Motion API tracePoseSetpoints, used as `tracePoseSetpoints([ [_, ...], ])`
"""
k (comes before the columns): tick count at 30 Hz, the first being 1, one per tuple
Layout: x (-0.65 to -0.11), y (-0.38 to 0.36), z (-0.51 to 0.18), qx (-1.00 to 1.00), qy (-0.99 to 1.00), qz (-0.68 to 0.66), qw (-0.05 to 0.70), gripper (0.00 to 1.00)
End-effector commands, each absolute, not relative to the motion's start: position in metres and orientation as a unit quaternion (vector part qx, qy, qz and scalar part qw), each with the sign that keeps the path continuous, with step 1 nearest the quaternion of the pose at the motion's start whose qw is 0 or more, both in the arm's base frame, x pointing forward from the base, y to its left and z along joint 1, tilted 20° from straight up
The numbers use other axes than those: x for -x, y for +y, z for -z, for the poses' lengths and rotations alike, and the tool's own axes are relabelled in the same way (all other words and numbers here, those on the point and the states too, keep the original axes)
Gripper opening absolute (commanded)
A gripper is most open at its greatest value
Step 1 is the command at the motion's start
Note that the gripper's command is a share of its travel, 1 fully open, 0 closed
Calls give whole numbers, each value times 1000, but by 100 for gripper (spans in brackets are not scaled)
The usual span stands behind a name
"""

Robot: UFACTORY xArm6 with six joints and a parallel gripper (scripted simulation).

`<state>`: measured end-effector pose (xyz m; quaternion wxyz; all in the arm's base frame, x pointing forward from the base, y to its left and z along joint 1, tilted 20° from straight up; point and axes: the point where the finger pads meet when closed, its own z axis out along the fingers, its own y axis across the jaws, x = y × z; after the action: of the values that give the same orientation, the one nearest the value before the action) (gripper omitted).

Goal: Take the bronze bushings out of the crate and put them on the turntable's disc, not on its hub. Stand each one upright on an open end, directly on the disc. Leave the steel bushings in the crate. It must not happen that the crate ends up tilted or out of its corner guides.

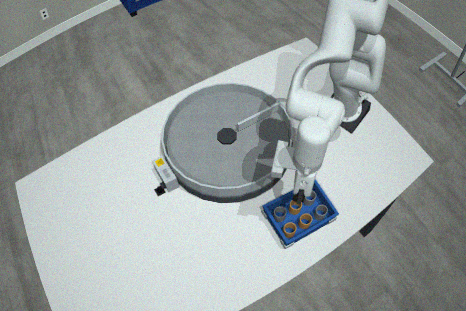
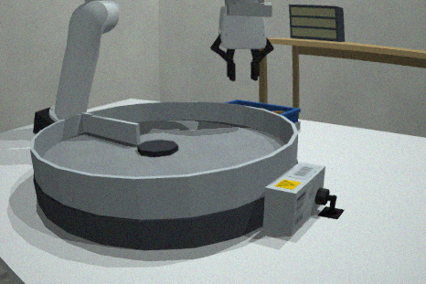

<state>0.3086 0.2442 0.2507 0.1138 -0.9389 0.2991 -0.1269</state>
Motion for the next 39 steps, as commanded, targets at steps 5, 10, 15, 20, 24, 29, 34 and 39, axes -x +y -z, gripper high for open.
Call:
tracePoseSetpoints([
  [5,-309,245,-252,939,299,128,115,48],
  [10,-309,245,-252,939,299,128,115,48],
  [15,-309,244,-252,939,299,128,115,48],
  [20,-309,244,-252,939,299,128,115,48],
  [24,-309,244,-252,939,299,128,115,48],
  [29,-309,244,-252,939,299,128,115,48],
  [34,-310,245,-246,939,299,128,115,48],
  [39,-314,246,-236,939,299,128,115,48],
])
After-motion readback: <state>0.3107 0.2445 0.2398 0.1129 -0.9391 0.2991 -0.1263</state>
